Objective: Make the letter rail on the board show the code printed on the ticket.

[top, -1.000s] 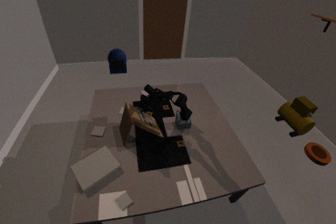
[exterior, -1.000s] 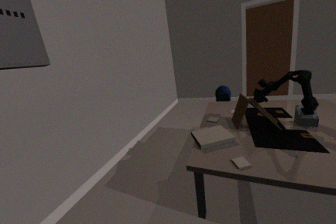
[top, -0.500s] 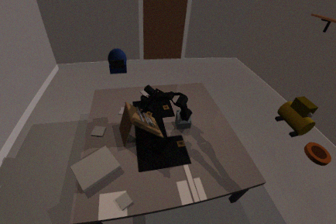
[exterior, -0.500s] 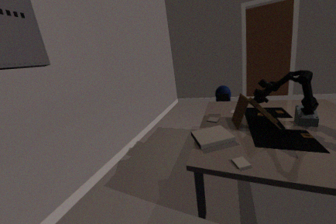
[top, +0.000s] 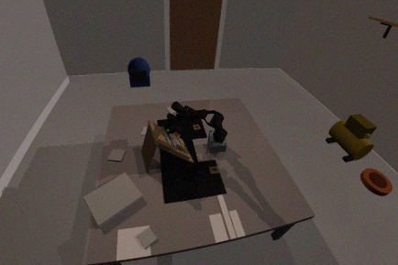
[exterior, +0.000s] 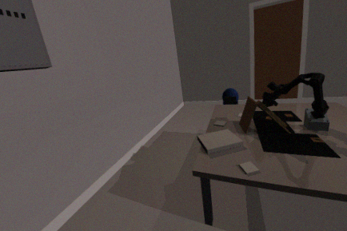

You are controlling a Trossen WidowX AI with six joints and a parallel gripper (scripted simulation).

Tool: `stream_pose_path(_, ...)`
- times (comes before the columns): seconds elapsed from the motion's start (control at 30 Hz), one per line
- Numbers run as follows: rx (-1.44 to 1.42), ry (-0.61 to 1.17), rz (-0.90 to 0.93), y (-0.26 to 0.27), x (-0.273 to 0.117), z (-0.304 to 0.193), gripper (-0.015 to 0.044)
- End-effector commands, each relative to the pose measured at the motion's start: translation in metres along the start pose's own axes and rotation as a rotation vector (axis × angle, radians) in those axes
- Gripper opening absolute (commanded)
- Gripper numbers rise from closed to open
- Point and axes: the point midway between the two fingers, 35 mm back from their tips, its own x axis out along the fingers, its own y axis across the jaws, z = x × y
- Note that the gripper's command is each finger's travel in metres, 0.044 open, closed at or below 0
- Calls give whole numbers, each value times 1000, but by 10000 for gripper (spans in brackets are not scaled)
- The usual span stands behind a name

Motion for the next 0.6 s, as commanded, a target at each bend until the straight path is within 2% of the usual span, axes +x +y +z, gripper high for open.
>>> stream_pose_path(0.0, -5, -3, -5, 3, -1, 2, 0)
stream_pose_path(0.23, -5, -3, -5, 6, -1, 3, 0)
stream_pose_path(0.57, -4, -2, -4, 4, -2, 1, 263)
